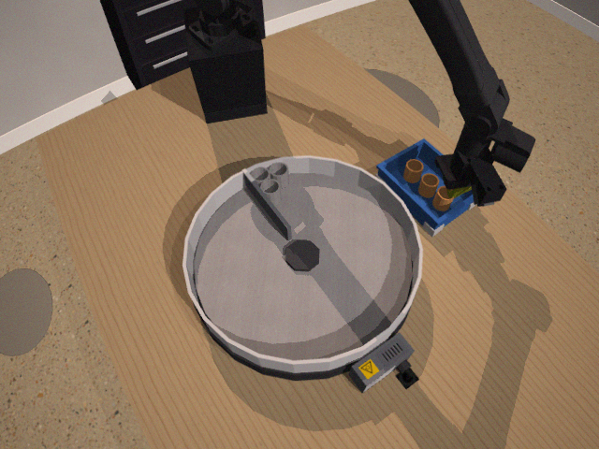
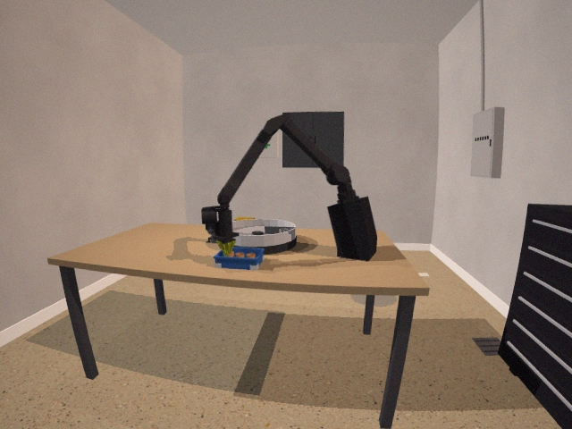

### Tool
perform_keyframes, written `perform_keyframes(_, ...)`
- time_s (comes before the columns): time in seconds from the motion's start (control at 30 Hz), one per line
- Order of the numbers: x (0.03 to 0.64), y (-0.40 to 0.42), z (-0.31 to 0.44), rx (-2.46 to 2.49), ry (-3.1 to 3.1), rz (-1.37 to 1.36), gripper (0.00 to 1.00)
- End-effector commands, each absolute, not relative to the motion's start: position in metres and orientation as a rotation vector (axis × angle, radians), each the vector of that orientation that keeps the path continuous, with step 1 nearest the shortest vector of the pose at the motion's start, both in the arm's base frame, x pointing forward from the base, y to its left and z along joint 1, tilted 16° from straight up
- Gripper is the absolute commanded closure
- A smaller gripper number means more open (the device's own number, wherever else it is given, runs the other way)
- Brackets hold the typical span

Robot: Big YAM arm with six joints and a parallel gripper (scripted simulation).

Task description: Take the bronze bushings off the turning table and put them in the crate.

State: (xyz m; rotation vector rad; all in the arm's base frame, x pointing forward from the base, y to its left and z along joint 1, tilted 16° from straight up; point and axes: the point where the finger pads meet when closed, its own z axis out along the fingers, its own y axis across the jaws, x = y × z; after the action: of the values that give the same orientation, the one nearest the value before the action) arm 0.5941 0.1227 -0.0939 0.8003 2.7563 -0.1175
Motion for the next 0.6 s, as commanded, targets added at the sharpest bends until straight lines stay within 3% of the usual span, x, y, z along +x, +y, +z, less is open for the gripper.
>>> perform_keyframes(0.0, 0.6211, 0.1307, -0.0600, 0.774, 2.707, -0.070, 1.00)
perform_keyframes(0.57, 0.6201, 0.1312, -0.0646, 0.773, 2.714, -0.076, 1.00)
